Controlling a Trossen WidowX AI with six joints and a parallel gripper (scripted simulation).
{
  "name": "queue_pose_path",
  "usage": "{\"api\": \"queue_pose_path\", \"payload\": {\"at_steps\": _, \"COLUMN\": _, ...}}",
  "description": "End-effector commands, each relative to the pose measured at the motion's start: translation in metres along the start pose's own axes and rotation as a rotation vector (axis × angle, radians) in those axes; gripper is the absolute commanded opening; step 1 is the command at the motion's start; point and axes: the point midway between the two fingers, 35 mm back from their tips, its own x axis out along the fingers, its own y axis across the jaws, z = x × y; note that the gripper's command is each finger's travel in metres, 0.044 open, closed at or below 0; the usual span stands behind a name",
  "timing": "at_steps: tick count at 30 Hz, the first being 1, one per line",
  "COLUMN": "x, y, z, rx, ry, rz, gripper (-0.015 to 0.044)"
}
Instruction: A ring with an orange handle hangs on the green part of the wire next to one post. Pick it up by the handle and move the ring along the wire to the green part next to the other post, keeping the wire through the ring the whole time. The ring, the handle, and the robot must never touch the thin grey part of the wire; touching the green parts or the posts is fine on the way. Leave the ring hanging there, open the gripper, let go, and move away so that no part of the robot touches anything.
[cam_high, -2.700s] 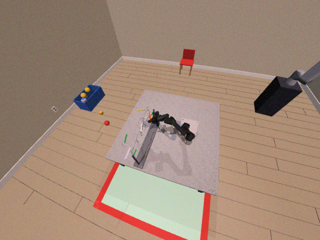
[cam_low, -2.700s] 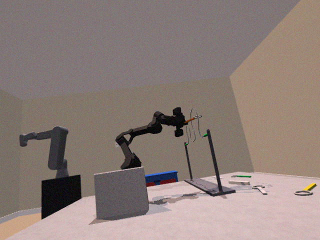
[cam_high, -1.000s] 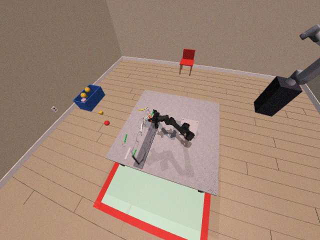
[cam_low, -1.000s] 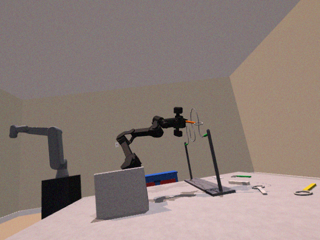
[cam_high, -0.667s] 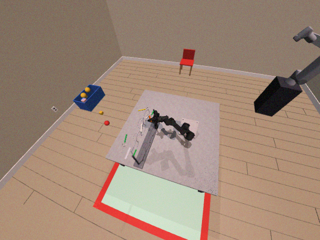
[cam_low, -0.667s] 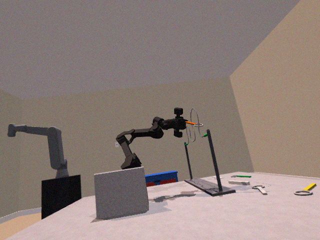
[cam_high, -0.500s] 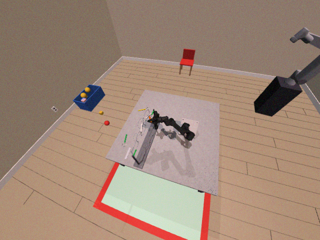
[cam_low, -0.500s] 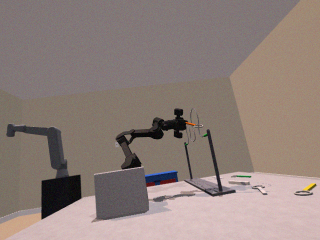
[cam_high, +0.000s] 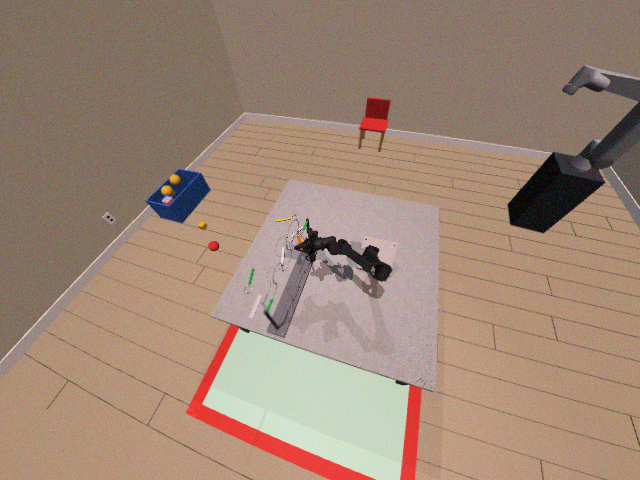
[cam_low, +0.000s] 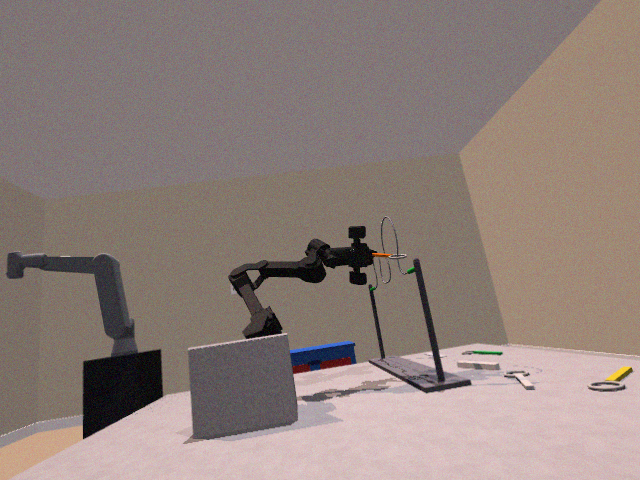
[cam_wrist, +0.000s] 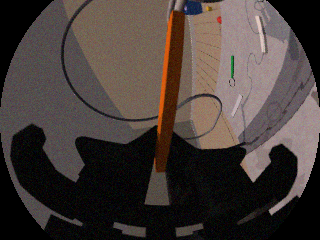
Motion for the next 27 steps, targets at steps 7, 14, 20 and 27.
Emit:
{"api": "queue_pose_path", "payload": {"at_steps": 7, "x": 0.001, "y": -0.035, "z": 0.003, "rx": -0.182, "ry": -0.023, "rz": -0.106, "gripper": -0.015}}
{"api": "queue_pose_path", "payload": {"at_steps": 14, "x": 0.0, "y": -0.056, "z": 0.008, "rx": -0.307, "ry": -0.037, "rz": -0.174, "gripper": -0.015}}
{"api": "queue_pose_path", "payload": {"at_steps": 20, "x": -0.001, "y": -0.072, "z": 0.013, "rx": -0.41, "ry": -0.049, "rz": -0.23, "gripper": -0.015}}
{"api": "queue_pose_path", "payload": {"at_steps": 27, "x": -0.003, "y": -0.089, "z": 0.022, "rx": -0.525, "ry": -0.063, "rz": -0.292, "gripper": -0.015}}
